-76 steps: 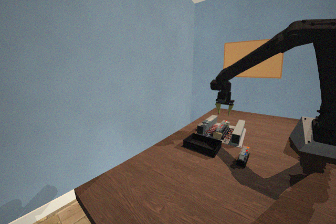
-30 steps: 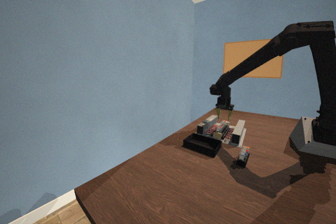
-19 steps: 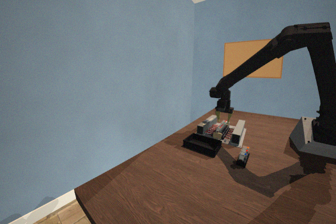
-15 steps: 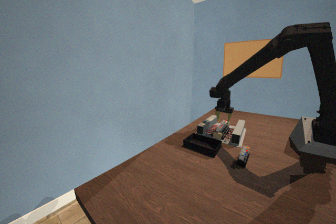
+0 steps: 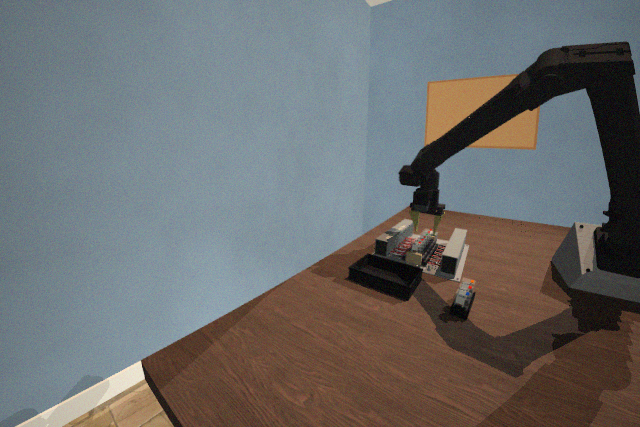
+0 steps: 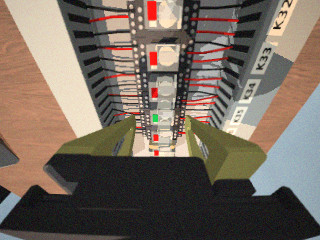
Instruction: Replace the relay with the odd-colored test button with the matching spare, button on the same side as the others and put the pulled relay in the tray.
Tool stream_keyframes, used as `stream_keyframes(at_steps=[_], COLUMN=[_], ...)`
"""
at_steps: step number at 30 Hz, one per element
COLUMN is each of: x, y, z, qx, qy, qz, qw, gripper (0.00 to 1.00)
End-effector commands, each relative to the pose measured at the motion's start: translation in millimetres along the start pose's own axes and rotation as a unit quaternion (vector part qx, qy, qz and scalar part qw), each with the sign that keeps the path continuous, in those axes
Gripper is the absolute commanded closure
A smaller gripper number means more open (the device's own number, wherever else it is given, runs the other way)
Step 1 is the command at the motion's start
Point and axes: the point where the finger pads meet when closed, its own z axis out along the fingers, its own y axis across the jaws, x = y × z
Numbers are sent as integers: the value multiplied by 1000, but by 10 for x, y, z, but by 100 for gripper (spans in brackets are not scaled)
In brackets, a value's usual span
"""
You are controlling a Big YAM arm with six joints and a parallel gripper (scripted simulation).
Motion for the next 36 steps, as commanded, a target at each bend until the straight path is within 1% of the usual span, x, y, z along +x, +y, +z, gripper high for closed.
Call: stream_keyframes(at_steps=[1, 19, 28, 36], x=[21, 22, 74, 48], y=[-174, -179, -220, -150], z=[-158, -143, -171, -137], qx=[26, 24, 24, 18], qy=[3, 3, 2, 1], qz=[-8, -8, -6, -5], qw=[1000, 1000, 1000, 1000], gripper=[41, 41, 41, 41])
